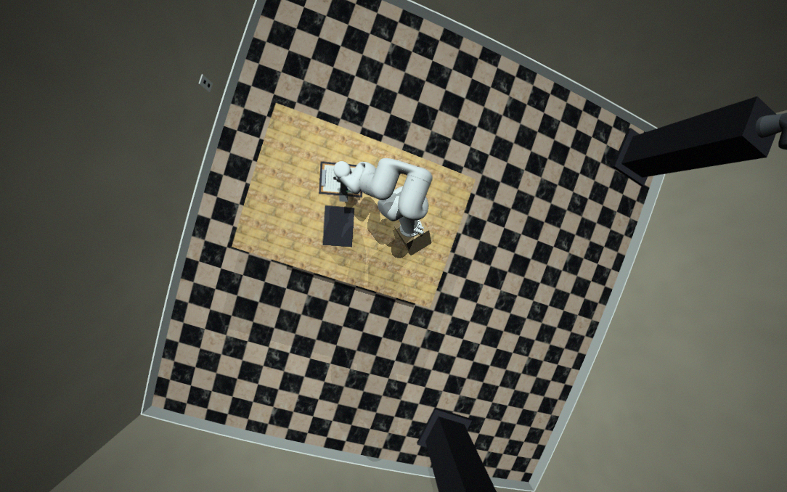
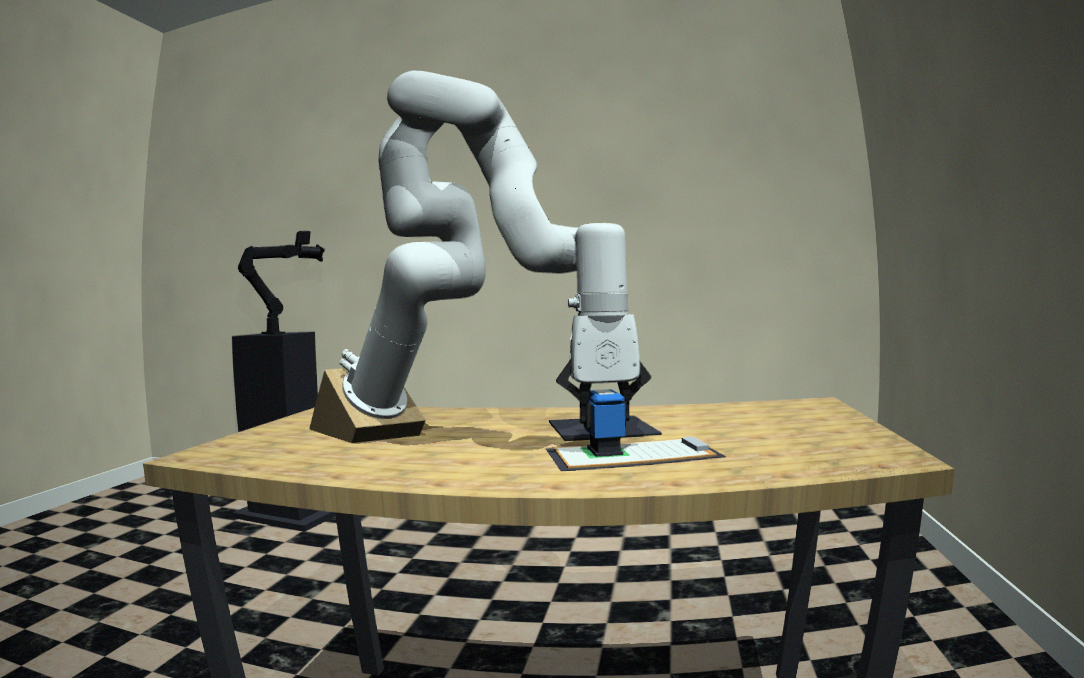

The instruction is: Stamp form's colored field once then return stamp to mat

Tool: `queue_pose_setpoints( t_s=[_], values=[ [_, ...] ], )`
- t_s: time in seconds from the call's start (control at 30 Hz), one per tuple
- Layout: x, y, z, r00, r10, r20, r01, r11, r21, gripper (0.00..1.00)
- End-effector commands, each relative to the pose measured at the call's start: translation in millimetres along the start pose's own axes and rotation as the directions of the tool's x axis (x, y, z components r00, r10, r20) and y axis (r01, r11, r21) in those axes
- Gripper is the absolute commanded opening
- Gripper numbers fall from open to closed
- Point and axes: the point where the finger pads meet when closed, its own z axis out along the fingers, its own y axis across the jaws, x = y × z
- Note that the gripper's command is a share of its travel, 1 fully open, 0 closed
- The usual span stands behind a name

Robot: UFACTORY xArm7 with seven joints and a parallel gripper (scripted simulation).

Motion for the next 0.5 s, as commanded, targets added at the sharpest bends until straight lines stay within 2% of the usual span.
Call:
queue_pose_setpoints(
  t_s=[0.0,0.47],
  values=[
    [-0.3,0.7,10.8,1.000,0.000,0.000,0.000,1.000,-0.001,0.28],
    [-0.3,0.7,15.6,1.000,0.000,0.000,0.000,1.000,-0.001,0.28]
  ],
)
